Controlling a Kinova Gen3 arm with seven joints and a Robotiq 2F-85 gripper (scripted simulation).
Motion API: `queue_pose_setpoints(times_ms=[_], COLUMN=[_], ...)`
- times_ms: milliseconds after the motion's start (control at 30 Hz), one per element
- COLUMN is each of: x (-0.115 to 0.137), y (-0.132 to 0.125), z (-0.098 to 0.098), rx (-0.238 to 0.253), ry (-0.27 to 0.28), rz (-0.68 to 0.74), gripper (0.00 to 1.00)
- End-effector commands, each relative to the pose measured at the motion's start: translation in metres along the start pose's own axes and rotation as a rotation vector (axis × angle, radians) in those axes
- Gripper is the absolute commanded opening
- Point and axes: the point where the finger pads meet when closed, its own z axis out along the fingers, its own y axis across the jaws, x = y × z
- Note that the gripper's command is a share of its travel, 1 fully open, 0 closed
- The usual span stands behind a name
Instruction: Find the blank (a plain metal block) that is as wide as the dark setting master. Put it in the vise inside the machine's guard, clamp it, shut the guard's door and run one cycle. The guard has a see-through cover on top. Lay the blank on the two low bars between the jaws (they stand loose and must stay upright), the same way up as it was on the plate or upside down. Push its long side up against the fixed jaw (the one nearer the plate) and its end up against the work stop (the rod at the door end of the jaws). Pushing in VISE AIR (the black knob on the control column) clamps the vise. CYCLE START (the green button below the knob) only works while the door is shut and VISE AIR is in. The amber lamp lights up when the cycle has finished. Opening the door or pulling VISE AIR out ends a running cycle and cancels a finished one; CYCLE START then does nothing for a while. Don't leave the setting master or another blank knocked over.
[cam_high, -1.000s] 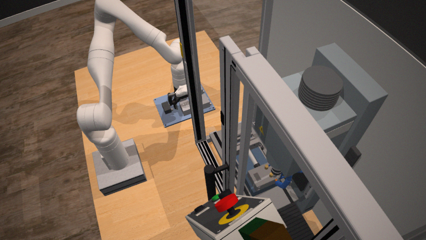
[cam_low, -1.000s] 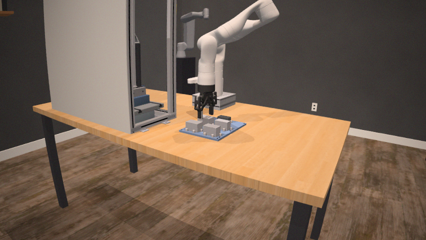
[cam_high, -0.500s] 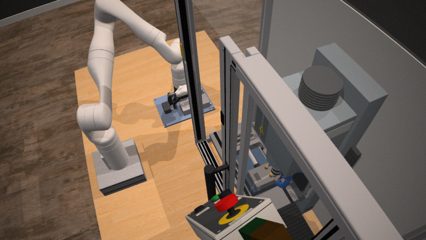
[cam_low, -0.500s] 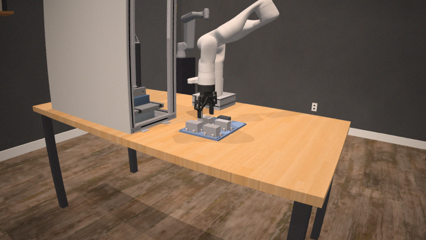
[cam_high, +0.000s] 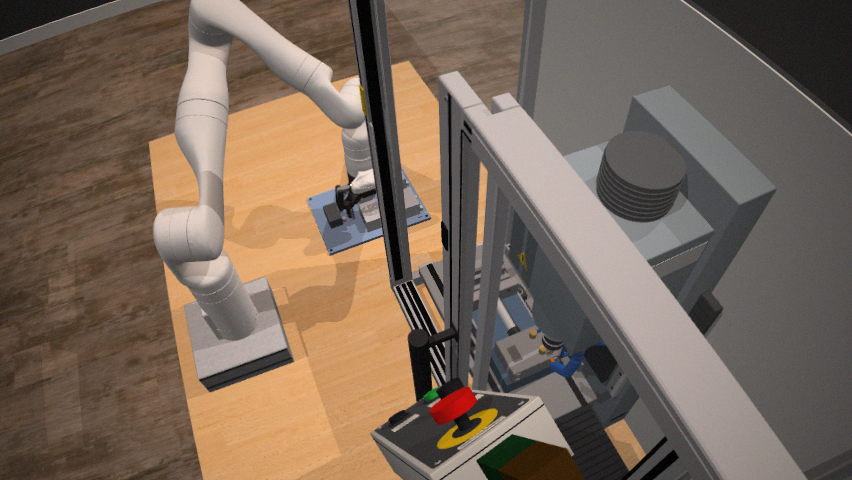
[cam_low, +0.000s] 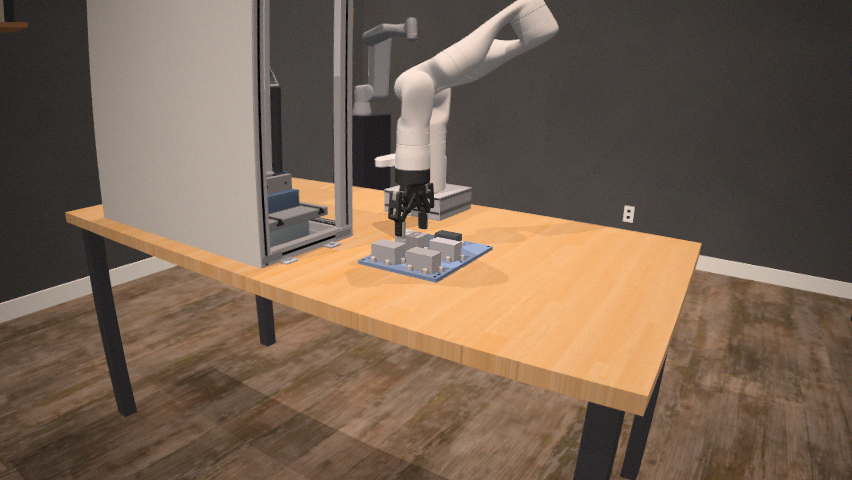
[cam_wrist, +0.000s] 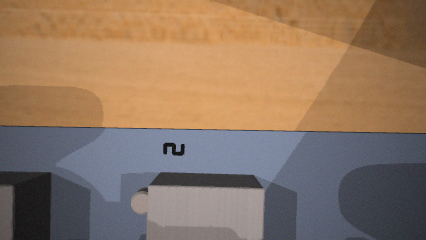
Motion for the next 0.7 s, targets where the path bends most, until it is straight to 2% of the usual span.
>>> queue_pose_setpoints(times_ms=[0, 300, 467, 667], x=[0.000, 0.000, 0.000, 0.000], y=[0.000, 0.000, 0.000, 0.000], z=[-0.001, -0.001, -0.051, -0.051], rx=[0.001, 0.001, 0.001, 0.001], ry=[-0.001, -0.001, -0.001, -0.001], rz=[0.000, 0.000, 0.000, 0.000], gripper=[1.00, 1.00, 1.00, 1.00])
